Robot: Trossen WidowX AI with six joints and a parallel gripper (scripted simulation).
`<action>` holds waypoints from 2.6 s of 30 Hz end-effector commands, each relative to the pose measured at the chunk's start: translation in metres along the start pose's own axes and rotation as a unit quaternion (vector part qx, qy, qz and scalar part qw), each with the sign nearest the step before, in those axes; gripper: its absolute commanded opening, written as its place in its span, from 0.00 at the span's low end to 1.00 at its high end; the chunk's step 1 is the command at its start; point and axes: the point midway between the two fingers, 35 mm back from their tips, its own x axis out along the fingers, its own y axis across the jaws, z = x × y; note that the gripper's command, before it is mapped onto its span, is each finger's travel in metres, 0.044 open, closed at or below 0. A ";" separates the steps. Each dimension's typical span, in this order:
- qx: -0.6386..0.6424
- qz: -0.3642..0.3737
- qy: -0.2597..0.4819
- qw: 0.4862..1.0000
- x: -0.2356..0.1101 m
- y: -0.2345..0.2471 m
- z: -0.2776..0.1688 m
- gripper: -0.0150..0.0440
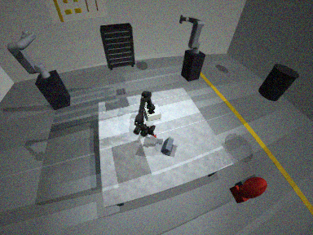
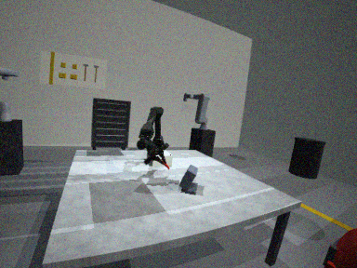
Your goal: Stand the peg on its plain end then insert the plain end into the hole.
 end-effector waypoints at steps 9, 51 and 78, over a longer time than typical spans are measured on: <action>0.046 0.058 -0.009 0.997 0.002 0.006 0.016 0.25; 0.130 0.158 -0.014 0.979 0.030 0.023 0.043 0.25; 0.139 0.190 -0.007 0.972 0.054 0.035 0.048 0.25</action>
